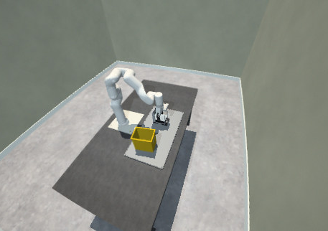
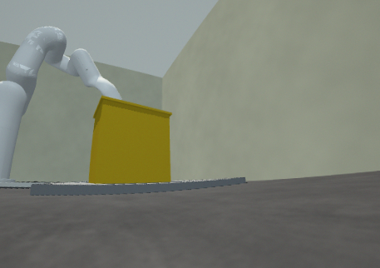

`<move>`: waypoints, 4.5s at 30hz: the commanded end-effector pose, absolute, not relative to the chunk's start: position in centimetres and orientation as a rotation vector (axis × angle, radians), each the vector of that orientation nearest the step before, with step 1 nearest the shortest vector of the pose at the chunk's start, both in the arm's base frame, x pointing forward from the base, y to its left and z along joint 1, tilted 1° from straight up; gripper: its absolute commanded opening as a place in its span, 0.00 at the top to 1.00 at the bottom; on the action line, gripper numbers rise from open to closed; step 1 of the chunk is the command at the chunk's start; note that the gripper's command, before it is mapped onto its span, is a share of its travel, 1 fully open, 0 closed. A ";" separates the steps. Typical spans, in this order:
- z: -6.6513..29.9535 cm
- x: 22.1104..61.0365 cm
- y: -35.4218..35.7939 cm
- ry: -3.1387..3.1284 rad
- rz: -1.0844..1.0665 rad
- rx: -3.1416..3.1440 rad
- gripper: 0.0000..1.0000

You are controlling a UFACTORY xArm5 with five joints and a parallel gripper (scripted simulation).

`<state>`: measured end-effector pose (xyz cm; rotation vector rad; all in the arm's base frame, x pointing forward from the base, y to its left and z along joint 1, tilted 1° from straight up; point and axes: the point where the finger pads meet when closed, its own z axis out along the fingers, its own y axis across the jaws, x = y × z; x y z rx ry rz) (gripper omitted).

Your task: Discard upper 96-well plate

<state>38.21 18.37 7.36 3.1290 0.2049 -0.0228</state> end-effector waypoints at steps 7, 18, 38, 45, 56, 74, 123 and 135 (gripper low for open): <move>9.1 38.4 18.4 0.205 -0.016 3.131 1.00; 10.6 38.4 18.4 0.205 -0.016 3.131 1.00; 13.6 38.5 18.4 0.205 -0.016 3.131 1.00; 14.5 38.5 18.4 0.205 -0.016 3.131 1.00; 16.3 38.5 18.3 0.205 -0.016 3.131 1.00; 19.0 38.6 18.3 0.205 -0.016 3.131 1.00; 25.8 38.7 18.2 0.205 -0.016 3.131 1.00; 25.8 38.7 18.2 0.205 -0.016 3.131 1.00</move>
